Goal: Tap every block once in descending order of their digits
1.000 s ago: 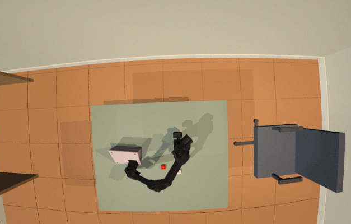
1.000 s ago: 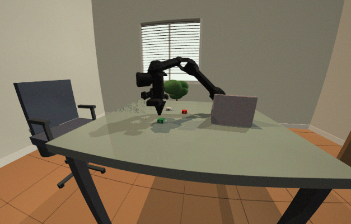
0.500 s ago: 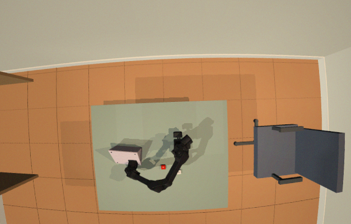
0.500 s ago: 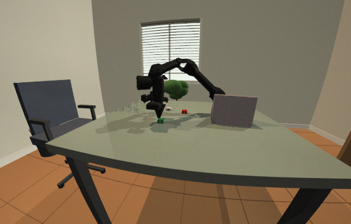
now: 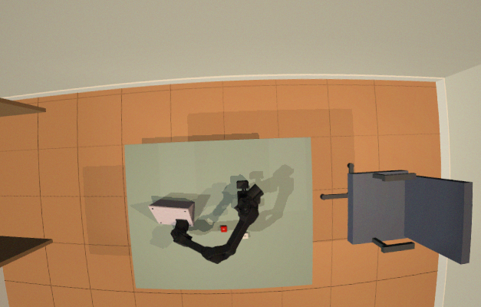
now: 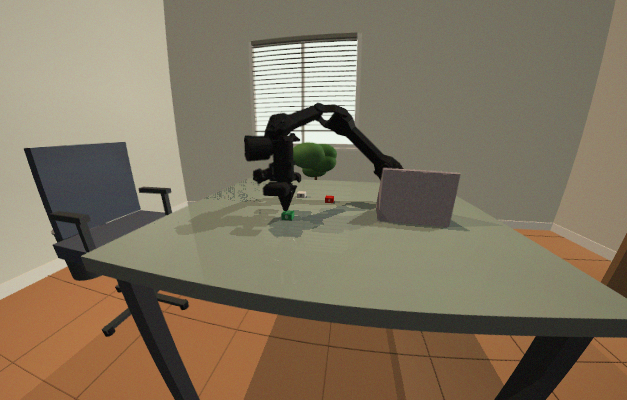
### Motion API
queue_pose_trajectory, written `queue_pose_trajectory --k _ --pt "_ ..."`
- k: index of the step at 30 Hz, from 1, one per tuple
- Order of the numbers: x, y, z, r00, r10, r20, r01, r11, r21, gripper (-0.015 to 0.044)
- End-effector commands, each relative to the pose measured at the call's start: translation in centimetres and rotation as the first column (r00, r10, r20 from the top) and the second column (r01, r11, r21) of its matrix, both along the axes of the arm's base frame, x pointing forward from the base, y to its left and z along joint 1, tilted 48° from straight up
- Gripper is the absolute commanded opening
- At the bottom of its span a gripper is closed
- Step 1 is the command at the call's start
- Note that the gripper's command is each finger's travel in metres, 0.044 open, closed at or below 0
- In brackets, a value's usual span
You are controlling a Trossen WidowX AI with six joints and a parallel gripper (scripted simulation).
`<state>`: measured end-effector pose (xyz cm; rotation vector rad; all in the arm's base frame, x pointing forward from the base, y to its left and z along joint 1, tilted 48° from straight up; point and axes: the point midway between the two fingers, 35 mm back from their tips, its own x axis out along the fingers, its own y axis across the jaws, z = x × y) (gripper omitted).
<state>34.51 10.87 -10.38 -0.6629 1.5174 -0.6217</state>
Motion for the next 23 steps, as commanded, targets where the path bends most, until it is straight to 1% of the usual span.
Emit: queue_pose_trajectory --k 1,3,4,6,9,12,14,17,18,23 --pt "0.2 1.3 1.0 1.0 0.0 0.011 0.0 1.0 0.008 0.002" --pt "0.2 1.3 1.0 1.0 0.0 0.011 0.0 1.0 0.008 0.002" --pt "0.0 1.5 1.1 1.0 0.0 0.01 0.0 1.0 0.009 0.0046" --pt "-1.5 3.5 1.2 1.0 0.002 0.009 -0.002 1.0 0.02 0.0099" --pt "-5.6 7.9 1.6 1.0 0.002 0.004 -0.002 0.999 0.034 0.0178" --pt "-9.3 10.8 2.2 1.0 0.001 0.002 -0.001 1.0 0.025 0.0256" --pt "-10.6 11.6 2.4 1.0 0.0 0.002 0.0 1.0 0.018 0.0309" --pt "-10.7 11.7 2.4 1.0 0.0 0.002 0.0 1.0 0.018 0.0387" --pt "-10.7 11.7 2.4 1.0 0.0 0.002 0.0 1.0 0.018 0.04" --pt "-10.7 11.7 2.4 1.0 0.0 0.002 0.0 1.0 0.018 0.04"
